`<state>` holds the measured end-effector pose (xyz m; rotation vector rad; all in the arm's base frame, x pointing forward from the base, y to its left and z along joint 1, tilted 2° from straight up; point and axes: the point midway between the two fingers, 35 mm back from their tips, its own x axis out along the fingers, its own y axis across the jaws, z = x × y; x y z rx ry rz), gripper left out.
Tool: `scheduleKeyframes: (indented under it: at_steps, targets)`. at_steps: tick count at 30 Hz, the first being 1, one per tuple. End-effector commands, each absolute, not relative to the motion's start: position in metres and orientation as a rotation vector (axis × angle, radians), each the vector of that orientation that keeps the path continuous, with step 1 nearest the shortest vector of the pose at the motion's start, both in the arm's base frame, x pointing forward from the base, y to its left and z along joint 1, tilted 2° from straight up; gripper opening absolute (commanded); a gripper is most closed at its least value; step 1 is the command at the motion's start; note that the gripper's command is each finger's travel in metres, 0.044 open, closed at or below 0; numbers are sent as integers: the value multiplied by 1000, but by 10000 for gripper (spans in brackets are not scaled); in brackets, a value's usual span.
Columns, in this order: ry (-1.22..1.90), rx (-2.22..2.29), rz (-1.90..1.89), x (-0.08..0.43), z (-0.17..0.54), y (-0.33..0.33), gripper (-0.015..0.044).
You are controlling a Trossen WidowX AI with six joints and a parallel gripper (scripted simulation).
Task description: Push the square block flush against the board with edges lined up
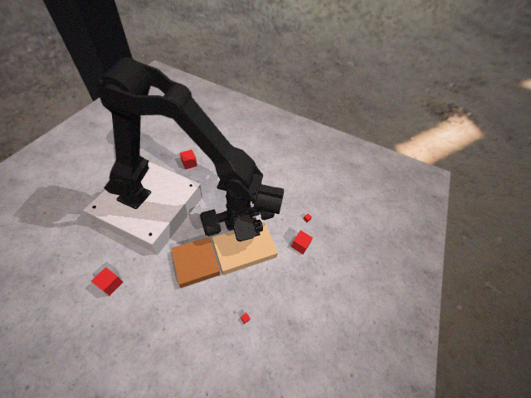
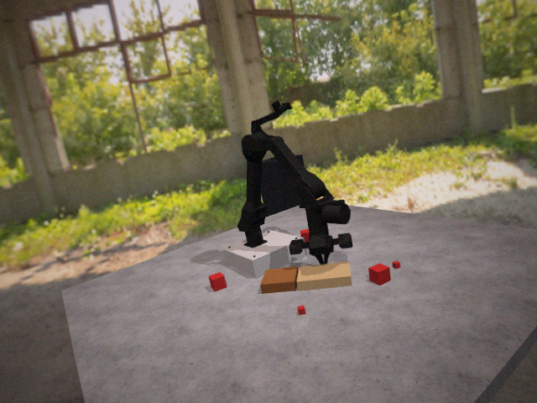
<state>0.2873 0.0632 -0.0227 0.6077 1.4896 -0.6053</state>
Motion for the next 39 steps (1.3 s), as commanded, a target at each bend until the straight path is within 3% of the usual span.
scheduleKeyframes:
  at_steps: [1,31,39]
  targets:
    - [1486,605,-608,287,-23,64,0]
    - [1490,607,-607,252,-24,98,0]
    - [1489,607,-607,258,32,96,0]
